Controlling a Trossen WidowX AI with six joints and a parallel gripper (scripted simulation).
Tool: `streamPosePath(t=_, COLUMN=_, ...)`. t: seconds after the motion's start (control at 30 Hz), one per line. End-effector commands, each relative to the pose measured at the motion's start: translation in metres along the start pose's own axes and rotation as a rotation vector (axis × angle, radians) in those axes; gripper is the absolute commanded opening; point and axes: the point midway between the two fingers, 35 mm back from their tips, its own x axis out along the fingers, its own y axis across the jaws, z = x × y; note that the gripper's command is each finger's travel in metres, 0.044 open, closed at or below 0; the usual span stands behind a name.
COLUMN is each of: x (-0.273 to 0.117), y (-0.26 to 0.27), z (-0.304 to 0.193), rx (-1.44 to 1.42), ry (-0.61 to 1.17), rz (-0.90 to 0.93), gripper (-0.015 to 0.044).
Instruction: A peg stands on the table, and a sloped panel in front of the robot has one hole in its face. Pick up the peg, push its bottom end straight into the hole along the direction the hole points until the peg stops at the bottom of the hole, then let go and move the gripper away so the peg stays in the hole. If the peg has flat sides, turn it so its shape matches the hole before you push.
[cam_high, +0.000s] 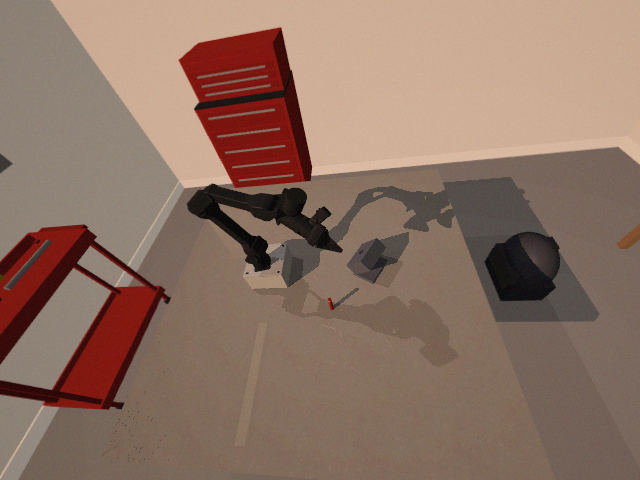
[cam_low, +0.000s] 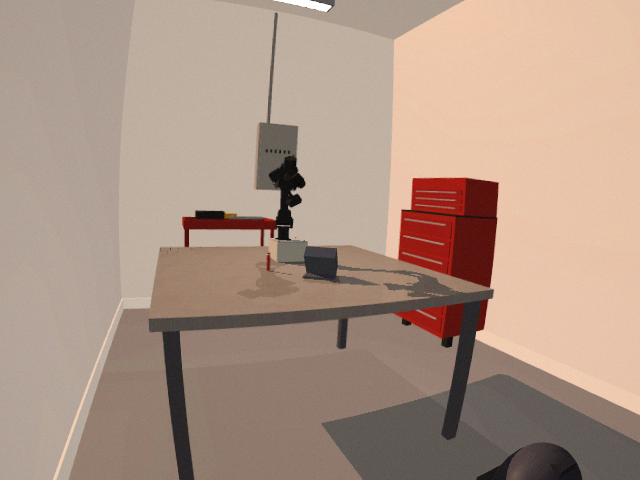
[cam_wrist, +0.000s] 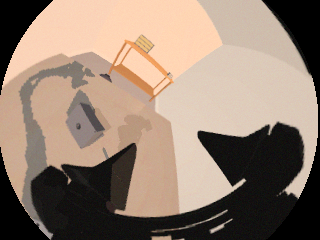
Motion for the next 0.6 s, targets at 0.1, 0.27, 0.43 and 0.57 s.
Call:
streamPosePath(t=0.1, x=0.021, y=0.016, z=-0.016, rx=0.079, ry=0.083, rz=0.096, gripper=0.0440)
streamPosePath(t=0.27, x=0.032, y=0.027, z=-0.028, rx=0.136, ry=0.146, rz=0.161, gripper=0.0440)
streamPosePath(t=0.43, x=0.043, y=0.039, z=-0.040, rx=0.195, ry=0.213, rz=0.223, gripper=0.0440)
streamPosePath(t=0.57, x=0.050, y=0.048, z=-0.051, rx=0.244, ry=0.268, rz=0.271, gripper=0.0440)
